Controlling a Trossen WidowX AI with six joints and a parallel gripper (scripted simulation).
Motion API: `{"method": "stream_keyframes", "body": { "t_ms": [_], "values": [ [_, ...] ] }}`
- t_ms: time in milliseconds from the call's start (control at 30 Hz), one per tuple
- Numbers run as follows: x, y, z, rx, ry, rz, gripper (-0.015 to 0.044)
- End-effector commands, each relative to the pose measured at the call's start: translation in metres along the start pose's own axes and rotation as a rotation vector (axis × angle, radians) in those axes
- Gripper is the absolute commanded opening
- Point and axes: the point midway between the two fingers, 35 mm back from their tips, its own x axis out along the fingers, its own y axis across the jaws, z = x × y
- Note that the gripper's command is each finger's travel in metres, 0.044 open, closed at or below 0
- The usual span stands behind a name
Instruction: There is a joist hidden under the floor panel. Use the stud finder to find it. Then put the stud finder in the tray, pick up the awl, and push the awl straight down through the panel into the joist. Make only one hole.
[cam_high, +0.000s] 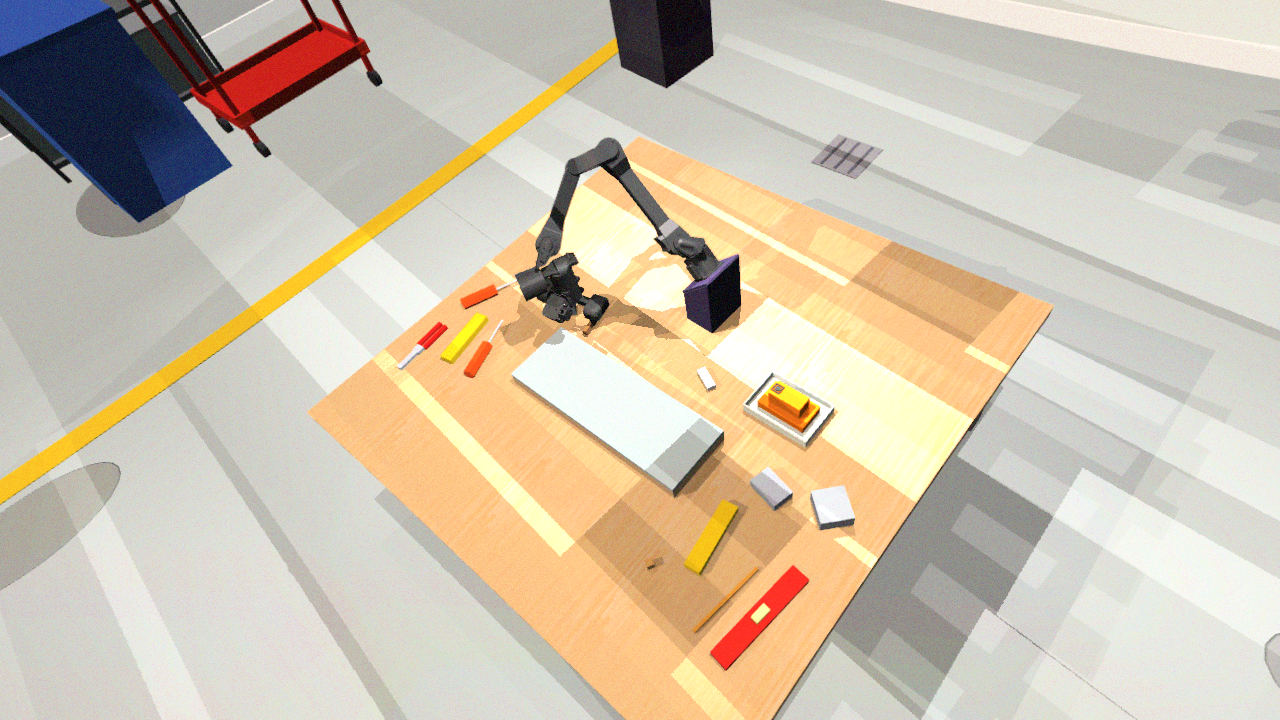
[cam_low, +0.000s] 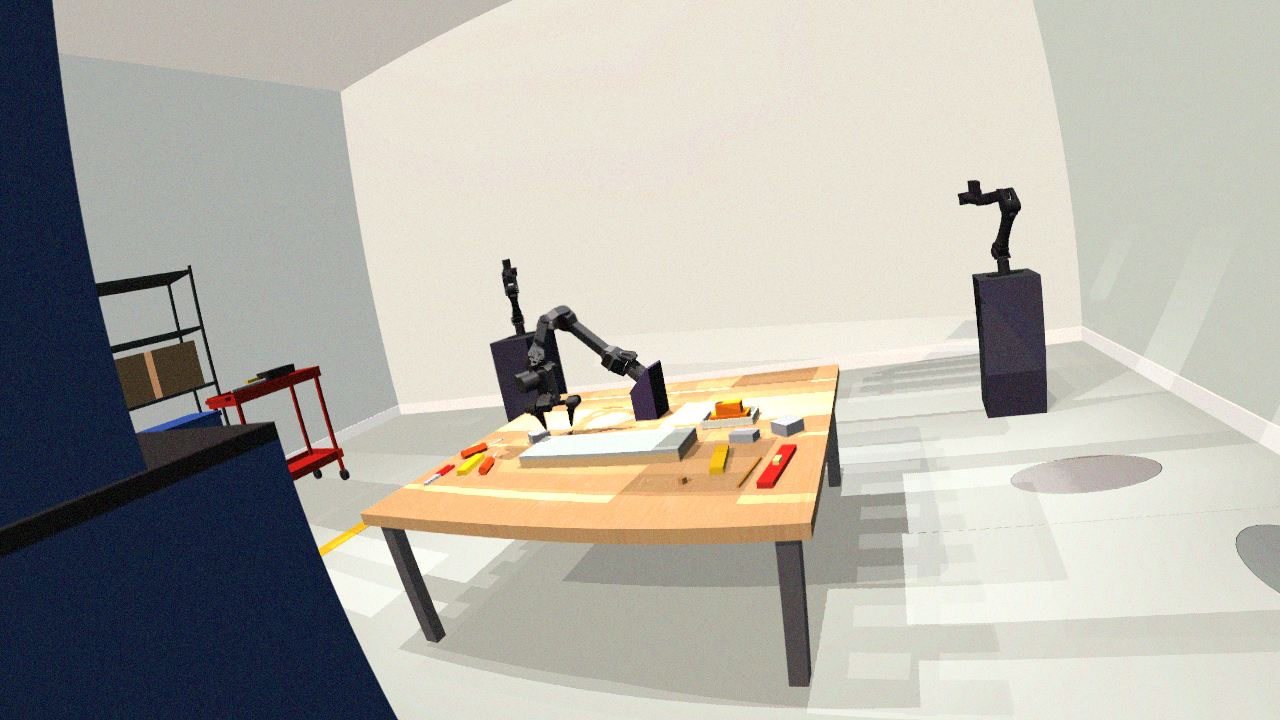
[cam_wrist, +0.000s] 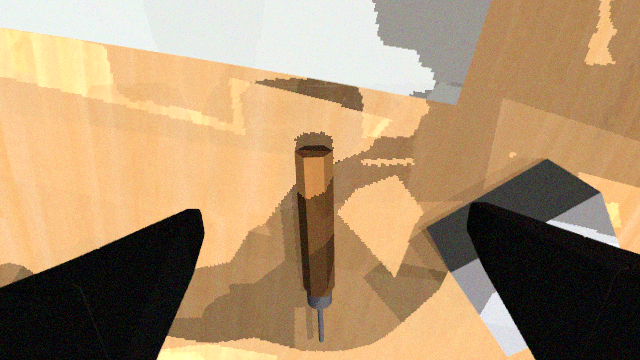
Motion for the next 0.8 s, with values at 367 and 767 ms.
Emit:
{"method": "stream_keyframes", "body": {
  "t_ms": [367,767],
  "values": [
    [0.003,0.007,-0.009,-0.01,0.012,0.0,0.044],
    [0.022,0.007,-0.007,-0.01,0.012,0.001,0.044]
  ]
}}
